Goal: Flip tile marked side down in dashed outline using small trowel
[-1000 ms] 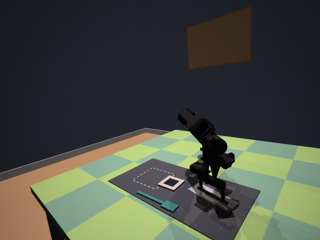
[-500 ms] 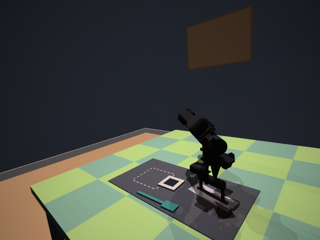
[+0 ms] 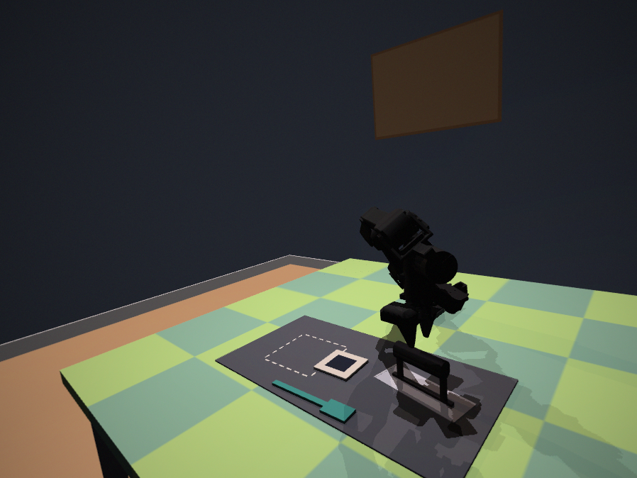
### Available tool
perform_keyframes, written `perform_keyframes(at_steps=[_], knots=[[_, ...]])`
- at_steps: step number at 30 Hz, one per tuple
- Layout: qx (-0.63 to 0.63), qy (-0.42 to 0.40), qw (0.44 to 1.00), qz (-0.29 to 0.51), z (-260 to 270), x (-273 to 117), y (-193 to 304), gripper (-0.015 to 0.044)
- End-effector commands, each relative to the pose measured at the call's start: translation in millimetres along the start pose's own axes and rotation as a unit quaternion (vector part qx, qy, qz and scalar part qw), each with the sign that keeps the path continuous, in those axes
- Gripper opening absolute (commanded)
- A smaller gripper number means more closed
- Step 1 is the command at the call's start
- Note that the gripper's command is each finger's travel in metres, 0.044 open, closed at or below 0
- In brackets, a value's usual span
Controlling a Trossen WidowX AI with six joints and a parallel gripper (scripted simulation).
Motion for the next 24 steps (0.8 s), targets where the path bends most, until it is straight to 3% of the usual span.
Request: perform_keyframes(at_steps=[1, 12, 24], knots=[[0.022, -0.005, 1.000, 0.000, 0.0, 1.0, 0.9, 0.0270], [0.210, -0.006, 0.978, 0.000, -0.3, 0.9, 0.8, 0.0270], [0.407, -0.006, 0.914, 0.000, -0.5, 0.8, 0.7, 0.0270]])
Point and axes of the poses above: the point midway between the two fingers, 35 mm back from their tips, its own x axis out along the fingers, its own z axis across the jaws, y = z × x, the point moved 3 cm from there along -x, back along the fingers, and after that the axes turned 10 degrees about -x, right-handed, at the moved point
